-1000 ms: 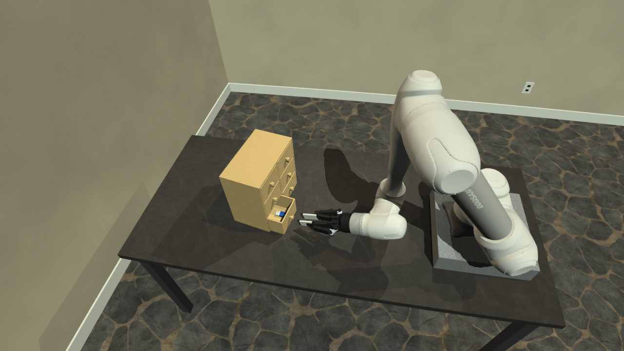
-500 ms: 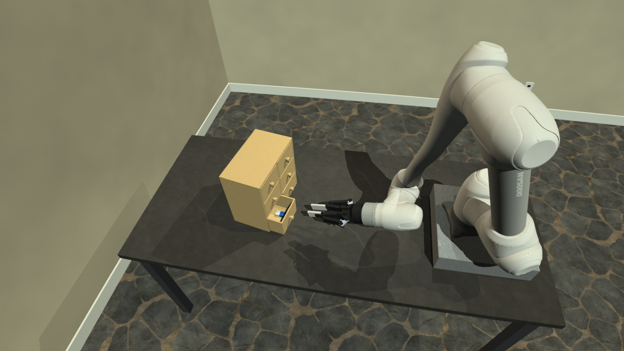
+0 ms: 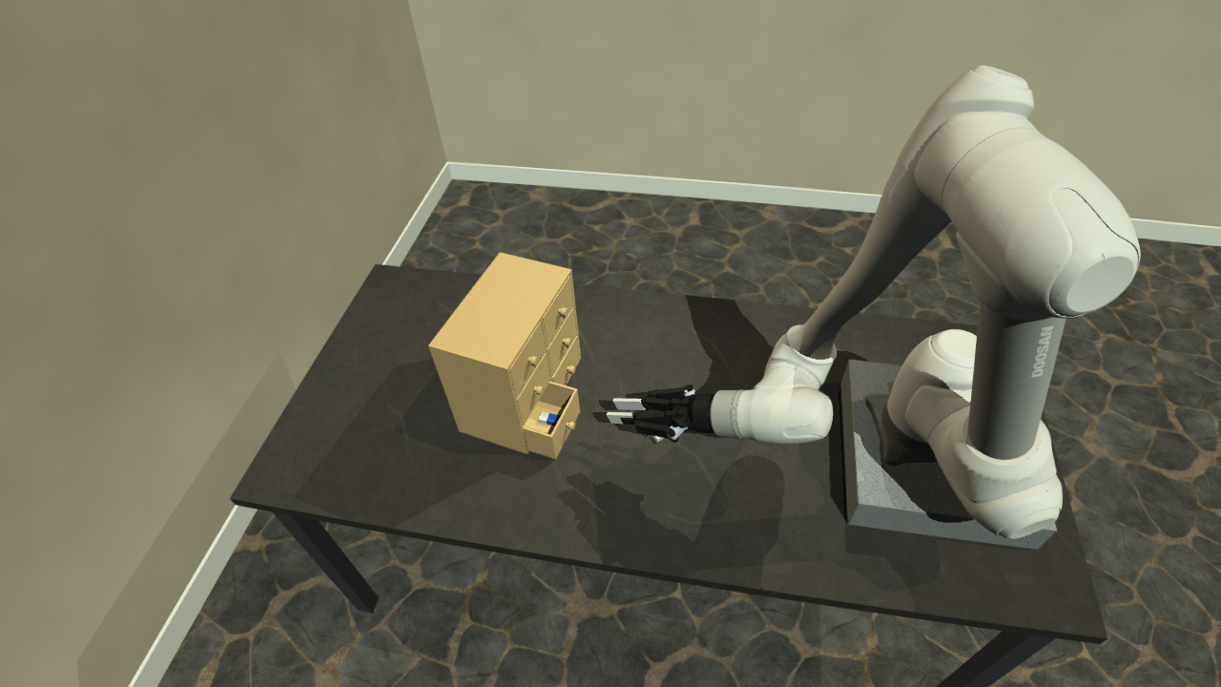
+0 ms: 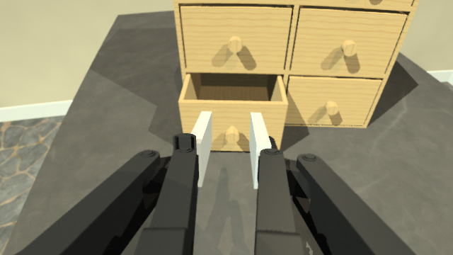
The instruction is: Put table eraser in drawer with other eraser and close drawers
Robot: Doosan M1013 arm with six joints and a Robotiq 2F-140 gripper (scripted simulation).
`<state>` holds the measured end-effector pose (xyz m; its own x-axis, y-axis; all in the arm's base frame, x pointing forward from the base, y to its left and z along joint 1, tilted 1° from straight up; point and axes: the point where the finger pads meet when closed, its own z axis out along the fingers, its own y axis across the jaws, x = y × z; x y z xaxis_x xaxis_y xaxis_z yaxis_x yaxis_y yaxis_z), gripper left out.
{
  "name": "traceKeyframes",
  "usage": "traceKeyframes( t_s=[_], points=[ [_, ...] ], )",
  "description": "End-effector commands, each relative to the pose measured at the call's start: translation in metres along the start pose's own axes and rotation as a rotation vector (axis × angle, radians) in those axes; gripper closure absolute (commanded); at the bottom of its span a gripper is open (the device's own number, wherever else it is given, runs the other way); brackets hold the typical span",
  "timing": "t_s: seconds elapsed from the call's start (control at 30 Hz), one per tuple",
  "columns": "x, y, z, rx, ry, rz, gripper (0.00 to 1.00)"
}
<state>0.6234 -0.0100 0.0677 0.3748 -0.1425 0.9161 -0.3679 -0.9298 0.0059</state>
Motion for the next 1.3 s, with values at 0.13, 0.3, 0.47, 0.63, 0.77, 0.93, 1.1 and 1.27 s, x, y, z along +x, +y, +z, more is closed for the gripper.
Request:
traceKeyframes(
  t_s=[0.13, 0.3, 0.47, 0.63, 0.77, 0.93, 1.1, 1.27],
  points=[
    [0.005, 0.000, -0.011, -0.003, -0.104, 0.000, 0.80],
    [0.010, 0.001, -0.025, -0.005, -0.229, 0.000, 0.80],
    [0.014, 0.001, -0.036, -0.005, -0.329, 0.000, 0.80],
    [0.016, 0.001, -0.041, -0.005, -0.378, 0.000, 0.80],
    [0.019, 0.000, -0.047, -0.004, -0.437, 0.001, 0.80],
    [0.022, 0.001, -0.055, -0.005, -0.509, 0.001, 0.80],
    [0.026, 0.000, -0.064, -0.004, -0.593, 0.001, 0.80],
    [0.029, 0.000, -0.072, -0.004, -0.659, 0.001, 0.80]
  ],
)
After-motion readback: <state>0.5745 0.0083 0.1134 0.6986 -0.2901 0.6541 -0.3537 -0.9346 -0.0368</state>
